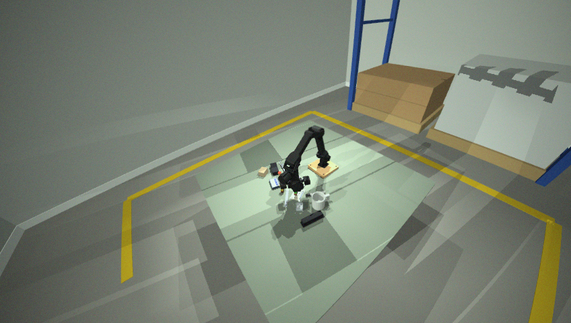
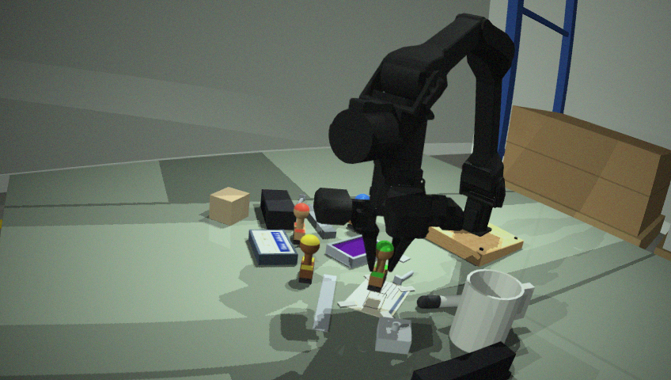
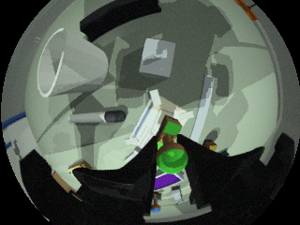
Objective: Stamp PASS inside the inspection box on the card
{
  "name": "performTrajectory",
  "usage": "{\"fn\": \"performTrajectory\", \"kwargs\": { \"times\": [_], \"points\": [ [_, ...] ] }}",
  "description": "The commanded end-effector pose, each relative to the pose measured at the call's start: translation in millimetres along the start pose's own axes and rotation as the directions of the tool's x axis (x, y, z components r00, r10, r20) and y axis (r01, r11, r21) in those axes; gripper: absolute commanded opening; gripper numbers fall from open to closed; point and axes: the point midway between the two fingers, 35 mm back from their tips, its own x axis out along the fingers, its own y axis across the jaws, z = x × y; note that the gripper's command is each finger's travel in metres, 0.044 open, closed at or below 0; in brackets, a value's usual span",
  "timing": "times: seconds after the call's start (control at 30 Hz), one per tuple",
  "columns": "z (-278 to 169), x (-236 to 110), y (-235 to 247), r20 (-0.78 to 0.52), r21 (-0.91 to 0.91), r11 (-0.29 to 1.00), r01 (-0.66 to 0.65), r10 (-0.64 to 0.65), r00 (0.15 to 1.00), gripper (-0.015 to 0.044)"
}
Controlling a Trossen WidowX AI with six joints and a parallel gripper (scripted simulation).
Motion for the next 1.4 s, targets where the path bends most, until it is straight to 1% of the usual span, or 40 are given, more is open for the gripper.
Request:
{"fn": "performTrajectory", "kwargs": {
  "times": [0.0,0.93,1.37],
  "points": [
    [-1,5,1,0.000,-0.004,1.000,-0.007,0.007,1.000,0.0000],
    [-2,23,2,0.004,-0.004,1.000,-0.006,0.006,1.000,0.0000],
    [-2,24,2,0.004,-0.004,1.000,-0.005,0.005,1.000,0.0000]
  ]
}}
